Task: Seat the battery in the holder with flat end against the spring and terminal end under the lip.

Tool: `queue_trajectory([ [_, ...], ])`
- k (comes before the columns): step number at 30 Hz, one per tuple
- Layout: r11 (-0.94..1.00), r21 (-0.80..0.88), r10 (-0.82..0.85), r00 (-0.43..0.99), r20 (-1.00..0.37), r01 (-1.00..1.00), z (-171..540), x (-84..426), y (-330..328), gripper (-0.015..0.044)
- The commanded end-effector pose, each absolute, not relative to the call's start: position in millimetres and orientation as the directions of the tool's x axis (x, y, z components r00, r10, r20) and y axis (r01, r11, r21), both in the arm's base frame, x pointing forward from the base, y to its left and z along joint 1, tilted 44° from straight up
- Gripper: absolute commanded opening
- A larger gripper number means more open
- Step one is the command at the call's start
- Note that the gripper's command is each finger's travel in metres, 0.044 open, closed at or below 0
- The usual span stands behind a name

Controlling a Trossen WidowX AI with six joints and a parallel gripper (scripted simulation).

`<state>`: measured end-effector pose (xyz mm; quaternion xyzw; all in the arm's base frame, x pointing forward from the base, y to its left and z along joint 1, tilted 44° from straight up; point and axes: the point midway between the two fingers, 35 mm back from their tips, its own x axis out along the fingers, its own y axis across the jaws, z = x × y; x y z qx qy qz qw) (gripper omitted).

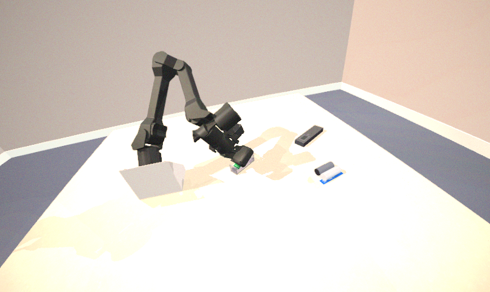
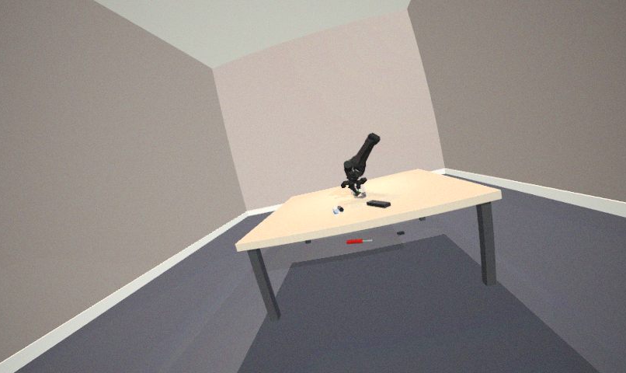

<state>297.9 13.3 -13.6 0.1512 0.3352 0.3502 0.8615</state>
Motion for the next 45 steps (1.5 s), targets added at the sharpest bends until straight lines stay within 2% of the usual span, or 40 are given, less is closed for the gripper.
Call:
queue_trajectory([
  [1,0.713,0.502,0.701,0.526,-0.482,-0.490,-16,294,14,0.0086],
  [45,0.718,0.476,0.672,0.326,-0.665,-0.508,-22,311,21,0.0086],
])
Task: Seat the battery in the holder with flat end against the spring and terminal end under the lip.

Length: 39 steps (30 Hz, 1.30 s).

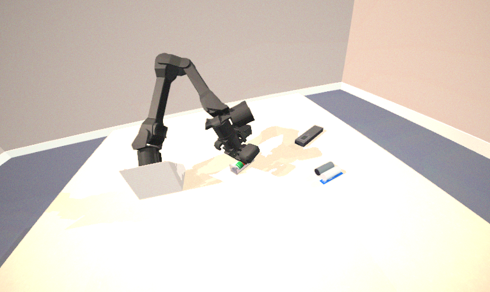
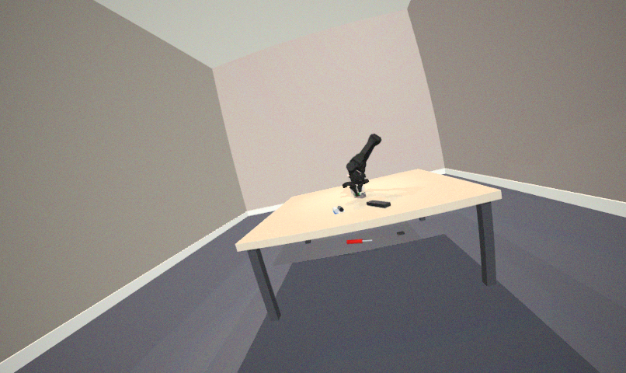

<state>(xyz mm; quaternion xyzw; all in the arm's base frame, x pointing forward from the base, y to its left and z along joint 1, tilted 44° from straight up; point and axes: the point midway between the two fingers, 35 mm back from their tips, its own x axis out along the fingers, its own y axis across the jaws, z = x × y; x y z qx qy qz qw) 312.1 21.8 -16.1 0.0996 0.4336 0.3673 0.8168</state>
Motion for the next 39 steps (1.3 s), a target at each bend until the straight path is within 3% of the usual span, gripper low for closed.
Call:
queue_trajectory([
  [1,0.717,0.476,0.671,0.320,-0.669,-0.509,-21.6,310.5,20.9,0.0086],
  [39,0.722,0.439,0.583,0.128,-0.803,-0.534,-15.8,309.7,29.8,0.0086],
])
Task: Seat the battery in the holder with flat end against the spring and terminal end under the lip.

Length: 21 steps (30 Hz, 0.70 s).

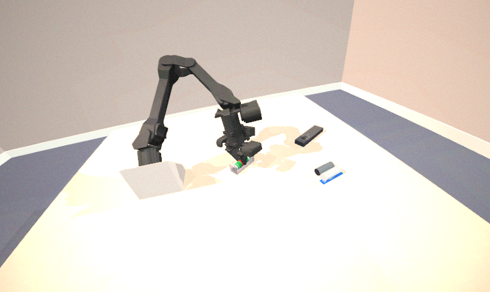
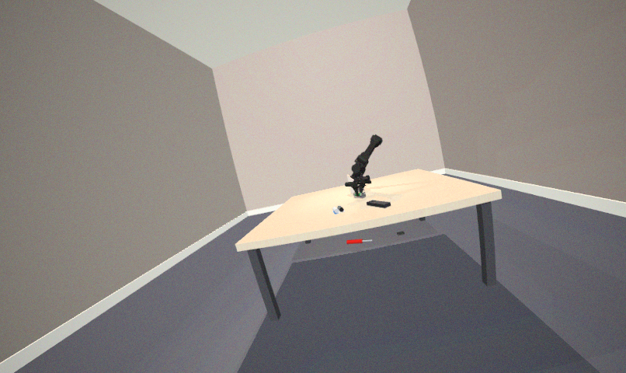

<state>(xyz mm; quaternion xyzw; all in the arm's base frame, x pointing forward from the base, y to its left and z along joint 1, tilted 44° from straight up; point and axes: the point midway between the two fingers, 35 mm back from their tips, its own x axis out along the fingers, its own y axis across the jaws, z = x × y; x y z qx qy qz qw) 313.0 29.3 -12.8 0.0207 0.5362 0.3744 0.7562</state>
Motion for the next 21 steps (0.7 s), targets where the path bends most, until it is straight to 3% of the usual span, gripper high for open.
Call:
queue_trajectory([
  [1,0.723,0.439,0.582,0.128,-0.803,-0.534,-16,310,30,0.0086],
  [21,0.723,0.435,0.585,0.140,-0.799,-0.536,-8,324,35,0.0086],
])
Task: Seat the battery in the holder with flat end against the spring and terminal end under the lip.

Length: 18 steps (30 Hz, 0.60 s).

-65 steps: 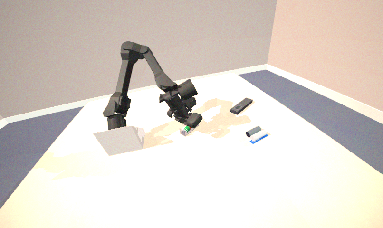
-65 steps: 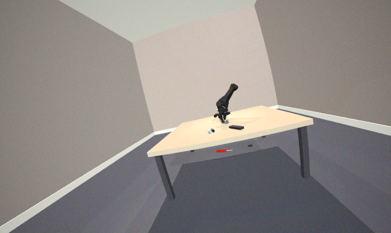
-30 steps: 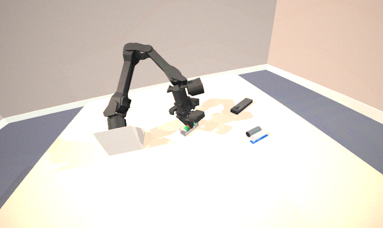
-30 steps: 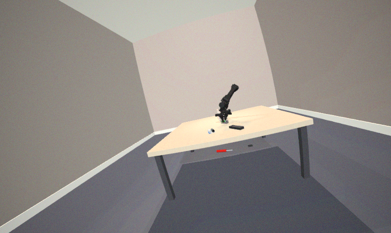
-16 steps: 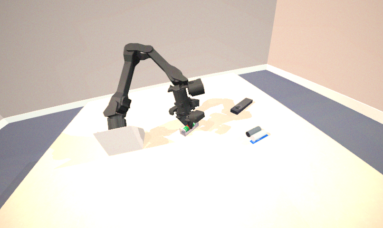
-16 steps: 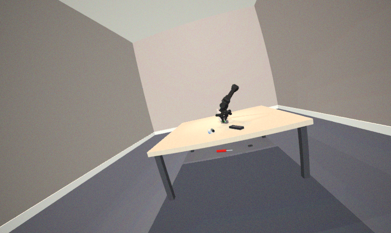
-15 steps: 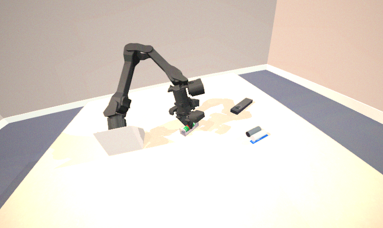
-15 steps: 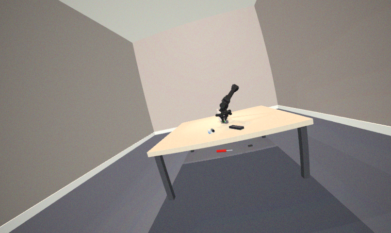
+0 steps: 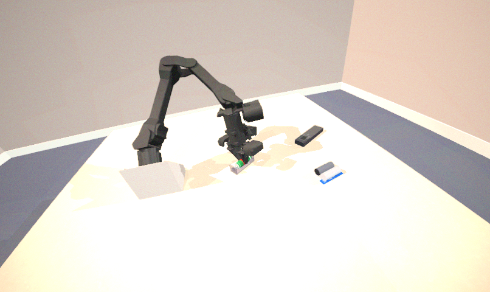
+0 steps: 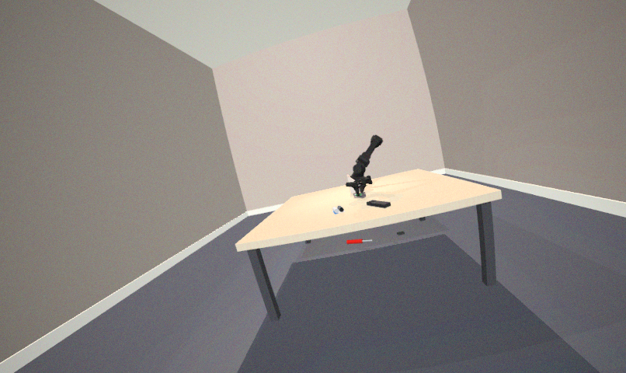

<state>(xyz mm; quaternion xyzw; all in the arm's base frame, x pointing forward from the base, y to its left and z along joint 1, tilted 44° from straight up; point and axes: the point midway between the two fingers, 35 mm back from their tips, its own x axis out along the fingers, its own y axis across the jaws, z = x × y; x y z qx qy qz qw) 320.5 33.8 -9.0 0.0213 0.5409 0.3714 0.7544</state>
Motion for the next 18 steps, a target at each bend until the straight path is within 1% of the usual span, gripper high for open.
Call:
queue_trajectory([
  [1,0.723,0.435,0.585,0.140,-0.799,-0.536,-7.7,324.1,35.2,0.0086],
  [17,0.725,0.434,0.584,0.144,-0.799,-0.536,-7.8,324.0,35.1,0.0086],
  [18,0.725,0.434,0.584,0.144,-0.799,-0.536,-7.8,324.0,35.1,0.0112],
])
